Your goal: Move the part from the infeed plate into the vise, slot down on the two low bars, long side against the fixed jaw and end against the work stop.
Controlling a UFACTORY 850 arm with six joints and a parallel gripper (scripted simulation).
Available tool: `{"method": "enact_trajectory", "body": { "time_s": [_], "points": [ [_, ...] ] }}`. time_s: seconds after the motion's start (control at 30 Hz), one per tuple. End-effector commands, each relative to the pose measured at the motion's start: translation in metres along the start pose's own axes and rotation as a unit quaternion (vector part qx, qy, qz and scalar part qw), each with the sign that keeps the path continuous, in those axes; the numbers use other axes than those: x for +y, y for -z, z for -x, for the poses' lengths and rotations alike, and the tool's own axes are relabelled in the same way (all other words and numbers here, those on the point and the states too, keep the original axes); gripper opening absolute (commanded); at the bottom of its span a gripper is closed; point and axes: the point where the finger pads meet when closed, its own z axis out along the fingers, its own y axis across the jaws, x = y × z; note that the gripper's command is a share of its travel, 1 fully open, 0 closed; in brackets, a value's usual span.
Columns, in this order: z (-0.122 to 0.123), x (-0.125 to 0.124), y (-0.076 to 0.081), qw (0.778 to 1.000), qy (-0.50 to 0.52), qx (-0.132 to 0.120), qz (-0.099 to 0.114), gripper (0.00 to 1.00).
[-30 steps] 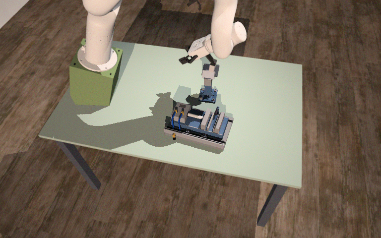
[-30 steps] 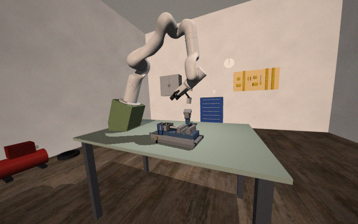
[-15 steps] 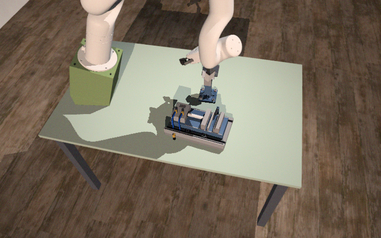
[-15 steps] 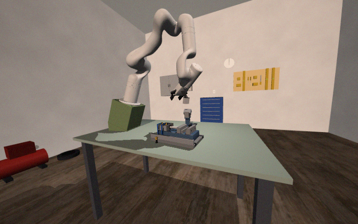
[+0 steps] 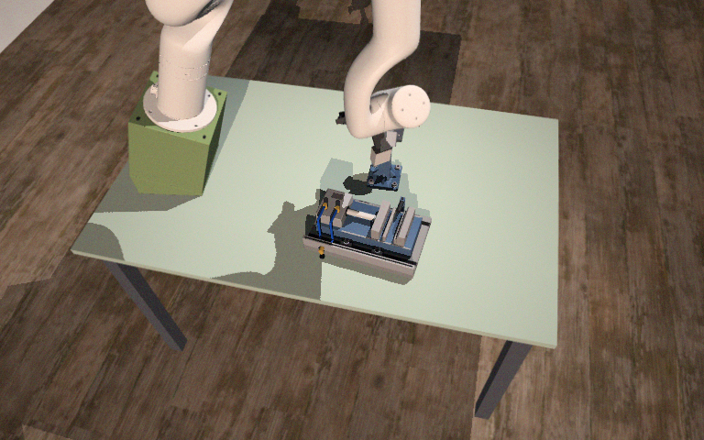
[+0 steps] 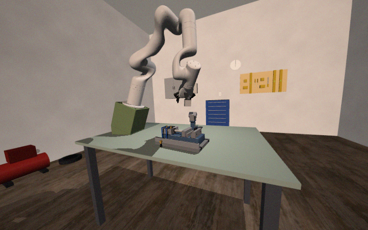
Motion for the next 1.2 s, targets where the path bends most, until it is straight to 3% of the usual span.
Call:
{"method": "enact_trajectory", "body": {
  "time_s": [0.0, 0.2, 0.27, 0.67, 1.17],
  "points": [
    [-0.011, -0.004, 0.013, 0.998, -0.044, 0.006, -0.054, 0.89],
    [-0.024, -0.006, 0.03, 0.99, -0.09, 0.013, -0.109, 0.89],
    [-0.024, -0.006, 0.03, 0.99, -0.09, 0.013, -0.109, 0.89],
    [-0.046, -0.005, 0.058, 0.969, -0.156, 0.024, -0.189, 0.89],
    [-0.06, -0.002, 0.076, 0.953, -0.192, 0.031, -0.233, 0.89]
  ]
}}
